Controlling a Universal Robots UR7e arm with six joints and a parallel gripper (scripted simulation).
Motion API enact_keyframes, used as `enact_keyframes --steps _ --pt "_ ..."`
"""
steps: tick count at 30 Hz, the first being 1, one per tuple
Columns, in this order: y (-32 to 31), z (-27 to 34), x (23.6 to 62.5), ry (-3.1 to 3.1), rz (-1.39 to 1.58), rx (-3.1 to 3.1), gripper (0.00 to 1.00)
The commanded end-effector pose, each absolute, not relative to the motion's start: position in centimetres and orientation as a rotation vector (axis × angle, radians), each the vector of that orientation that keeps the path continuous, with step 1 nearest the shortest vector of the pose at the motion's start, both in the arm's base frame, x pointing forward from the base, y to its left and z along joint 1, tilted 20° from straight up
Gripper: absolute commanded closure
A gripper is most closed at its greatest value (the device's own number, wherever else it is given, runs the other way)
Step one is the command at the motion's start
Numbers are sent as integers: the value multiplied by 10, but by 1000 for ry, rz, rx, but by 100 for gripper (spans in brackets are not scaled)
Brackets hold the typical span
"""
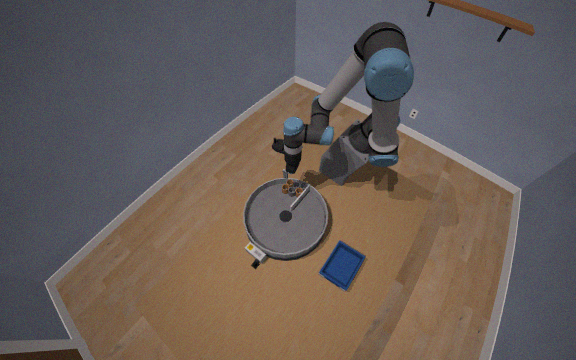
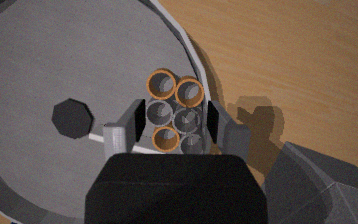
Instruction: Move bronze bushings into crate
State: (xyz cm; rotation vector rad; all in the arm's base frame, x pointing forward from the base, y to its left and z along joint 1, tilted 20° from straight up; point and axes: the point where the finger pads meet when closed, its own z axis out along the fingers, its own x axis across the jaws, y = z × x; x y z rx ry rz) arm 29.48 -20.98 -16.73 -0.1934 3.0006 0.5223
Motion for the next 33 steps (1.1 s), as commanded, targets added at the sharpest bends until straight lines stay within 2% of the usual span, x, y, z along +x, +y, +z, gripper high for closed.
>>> enact_keyframes --steps 1,21,22,26,33 --pt "-210 -167 295 3000 520 -193 0" --pt "-210 -167 295 3000 520 -193 0" --pt "-209 -172 299 3000 520 -193 66" --pt "-202 -191 313 3000 520 -193 66" --pt "-202 -191 313 3000 520 -193 66"
